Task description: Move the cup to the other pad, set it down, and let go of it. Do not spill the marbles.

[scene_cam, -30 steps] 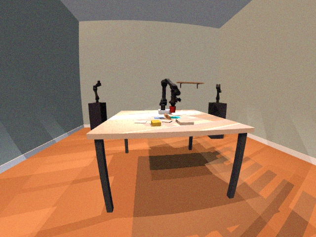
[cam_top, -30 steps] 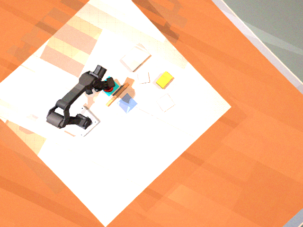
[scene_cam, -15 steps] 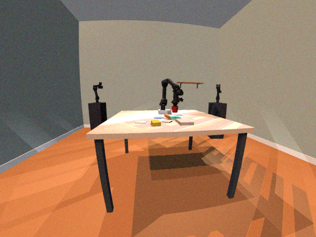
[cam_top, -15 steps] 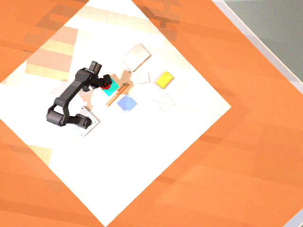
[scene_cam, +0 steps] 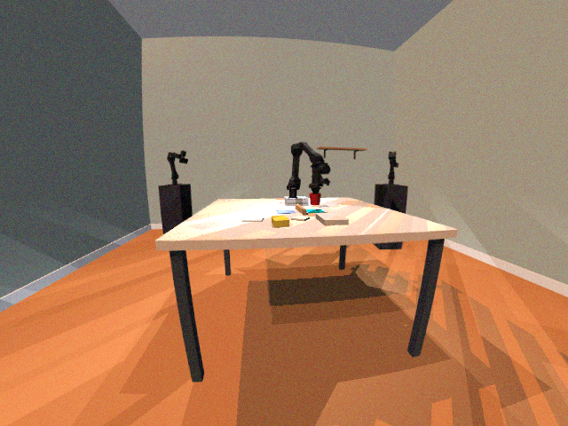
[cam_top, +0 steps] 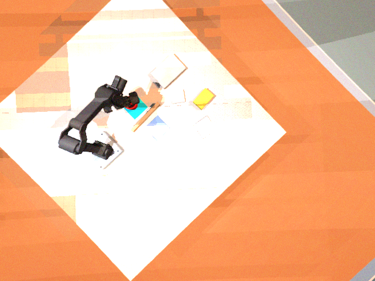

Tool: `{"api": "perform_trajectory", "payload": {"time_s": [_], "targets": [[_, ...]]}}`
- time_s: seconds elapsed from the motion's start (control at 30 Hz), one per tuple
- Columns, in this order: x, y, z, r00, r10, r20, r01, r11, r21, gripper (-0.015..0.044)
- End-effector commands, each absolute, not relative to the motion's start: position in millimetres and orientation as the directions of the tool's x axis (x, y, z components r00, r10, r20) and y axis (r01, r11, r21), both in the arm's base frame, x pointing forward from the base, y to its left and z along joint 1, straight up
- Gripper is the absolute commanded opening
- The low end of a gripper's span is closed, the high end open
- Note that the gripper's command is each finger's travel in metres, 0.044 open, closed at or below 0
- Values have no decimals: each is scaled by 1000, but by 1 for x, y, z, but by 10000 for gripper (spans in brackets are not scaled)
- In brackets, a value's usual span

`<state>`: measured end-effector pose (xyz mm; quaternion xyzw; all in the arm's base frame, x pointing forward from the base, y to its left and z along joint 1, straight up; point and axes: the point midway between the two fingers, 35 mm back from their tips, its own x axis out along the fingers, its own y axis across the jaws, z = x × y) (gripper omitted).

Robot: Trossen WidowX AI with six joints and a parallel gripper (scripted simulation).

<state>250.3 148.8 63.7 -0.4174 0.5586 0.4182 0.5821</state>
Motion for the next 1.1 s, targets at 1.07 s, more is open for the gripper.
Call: {"api": "perform_trajectory", "payload": {"time_s": [1.07], "targets": [[249, 150, 29, 23, 19, -1000, -953, 302, -17, 0]]}}
